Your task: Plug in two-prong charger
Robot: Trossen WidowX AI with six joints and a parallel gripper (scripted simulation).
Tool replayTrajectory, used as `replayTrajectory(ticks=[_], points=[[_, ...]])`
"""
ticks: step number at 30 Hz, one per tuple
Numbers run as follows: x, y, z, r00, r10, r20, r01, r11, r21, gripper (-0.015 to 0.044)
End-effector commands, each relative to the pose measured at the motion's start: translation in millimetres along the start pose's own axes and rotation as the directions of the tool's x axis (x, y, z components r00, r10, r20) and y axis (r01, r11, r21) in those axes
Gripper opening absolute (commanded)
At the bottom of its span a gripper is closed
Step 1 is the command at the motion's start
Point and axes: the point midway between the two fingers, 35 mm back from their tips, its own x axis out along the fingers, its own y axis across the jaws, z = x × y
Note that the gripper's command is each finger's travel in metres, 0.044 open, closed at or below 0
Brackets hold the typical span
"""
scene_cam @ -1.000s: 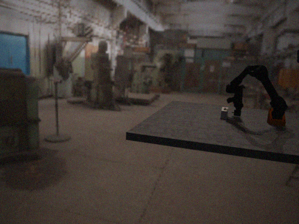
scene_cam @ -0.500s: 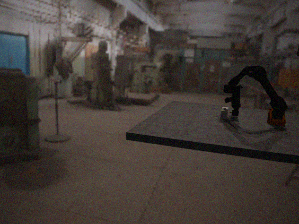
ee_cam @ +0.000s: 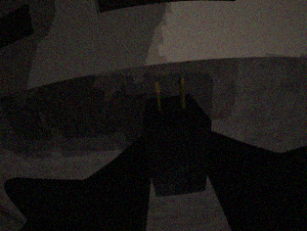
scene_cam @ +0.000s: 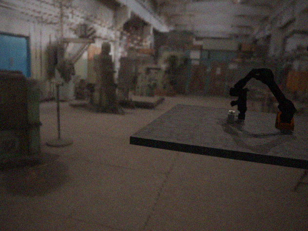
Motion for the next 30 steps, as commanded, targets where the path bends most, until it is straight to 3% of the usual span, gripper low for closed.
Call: replayTrajectory(ticks=[1, 30], points=[[0.3, 0.1, 0.9, 1.0, 0.005, 0.0, -0.005, 1.0, 0.006, 0.0], [-0.5, 0.2, 8.0, 1.0, 0.005, 0.0, -0.005, 1.0, 0.005, 0.0]])
